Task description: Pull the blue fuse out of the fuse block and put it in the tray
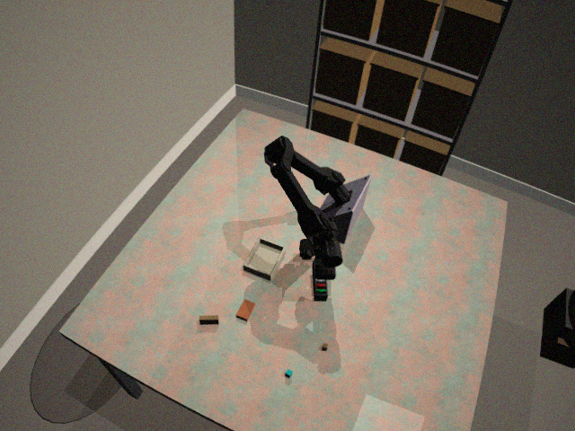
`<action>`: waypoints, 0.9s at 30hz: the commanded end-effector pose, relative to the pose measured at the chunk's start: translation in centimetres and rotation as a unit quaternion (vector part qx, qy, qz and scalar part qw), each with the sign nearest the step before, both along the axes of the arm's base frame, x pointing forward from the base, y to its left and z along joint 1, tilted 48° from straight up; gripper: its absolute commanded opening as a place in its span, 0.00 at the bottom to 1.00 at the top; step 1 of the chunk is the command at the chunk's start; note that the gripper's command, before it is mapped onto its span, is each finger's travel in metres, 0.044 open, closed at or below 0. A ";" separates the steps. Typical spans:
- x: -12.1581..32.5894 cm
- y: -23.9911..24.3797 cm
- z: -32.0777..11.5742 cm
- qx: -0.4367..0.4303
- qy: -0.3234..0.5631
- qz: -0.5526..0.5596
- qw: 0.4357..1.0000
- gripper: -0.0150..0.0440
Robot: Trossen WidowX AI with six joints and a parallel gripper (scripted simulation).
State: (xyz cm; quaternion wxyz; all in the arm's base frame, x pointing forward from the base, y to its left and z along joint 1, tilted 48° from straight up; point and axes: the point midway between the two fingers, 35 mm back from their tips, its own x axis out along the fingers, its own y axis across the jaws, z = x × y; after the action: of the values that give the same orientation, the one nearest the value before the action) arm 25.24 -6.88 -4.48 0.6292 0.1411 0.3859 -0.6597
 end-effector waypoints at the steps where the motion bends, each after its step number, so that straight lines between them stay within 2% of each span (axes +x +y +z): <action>1: 0.3 0.2 0.2 0.003 -0.004 -0.002 1.000 0.25; 27: 0.4 1.2 1.0 0.002 -0.003 -0.001 1.000 0.25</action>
State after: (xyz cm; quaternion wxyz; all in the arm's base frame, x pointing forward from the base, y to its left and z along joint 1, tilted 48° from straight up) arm 25.42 -5.94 -3.56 0.6296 0.1397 0.3860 -0.6597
